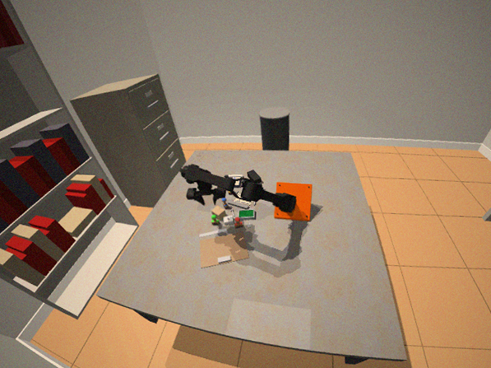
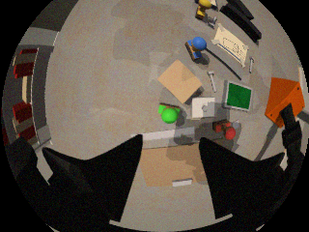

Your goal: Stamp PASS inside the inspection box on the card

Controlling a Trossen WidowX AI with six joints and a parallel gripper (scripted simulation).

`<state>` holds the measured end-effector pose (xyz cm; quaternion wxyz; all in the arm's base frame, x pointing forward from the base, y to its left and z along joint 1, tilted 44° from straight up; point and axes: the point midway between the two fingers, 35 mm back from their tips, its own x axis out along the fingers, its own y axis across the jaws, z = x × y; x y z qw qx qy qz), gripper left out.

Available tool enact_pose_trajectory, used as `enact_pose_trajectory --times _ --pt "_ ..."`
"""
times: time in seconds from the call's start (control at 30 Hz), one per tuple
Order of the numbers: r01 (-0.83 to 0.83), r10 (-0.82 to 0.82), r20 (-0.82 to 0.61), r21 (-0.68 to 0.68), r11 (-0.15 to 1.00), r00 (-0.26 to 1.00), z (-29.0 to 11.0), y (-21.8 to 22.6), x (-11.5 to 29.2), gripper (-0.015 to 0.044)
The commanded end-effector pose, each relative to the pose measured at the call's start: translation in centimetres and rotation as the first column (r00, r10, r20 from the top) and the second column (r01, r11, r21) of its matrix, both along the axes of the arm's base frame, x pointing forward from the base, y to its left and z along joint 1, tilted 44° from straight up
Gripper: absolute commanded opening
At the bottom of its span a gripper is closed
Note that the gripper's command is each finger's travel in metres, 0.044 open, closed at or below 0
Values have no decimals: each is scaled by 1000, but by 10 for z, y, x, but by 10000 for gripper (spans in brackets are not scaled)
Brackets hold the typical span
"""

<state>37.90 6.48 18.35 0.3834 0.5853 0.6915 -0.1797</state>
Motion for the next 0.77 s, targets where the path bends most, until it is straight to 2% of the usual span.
enact_pose_trajectory --times 0.0,0.73 --pt "-7 7 -1 1 1000 1000 4 -2 -1 259" --pt "-2 2 -6 2 1000 1000 3 -2 -1 259"
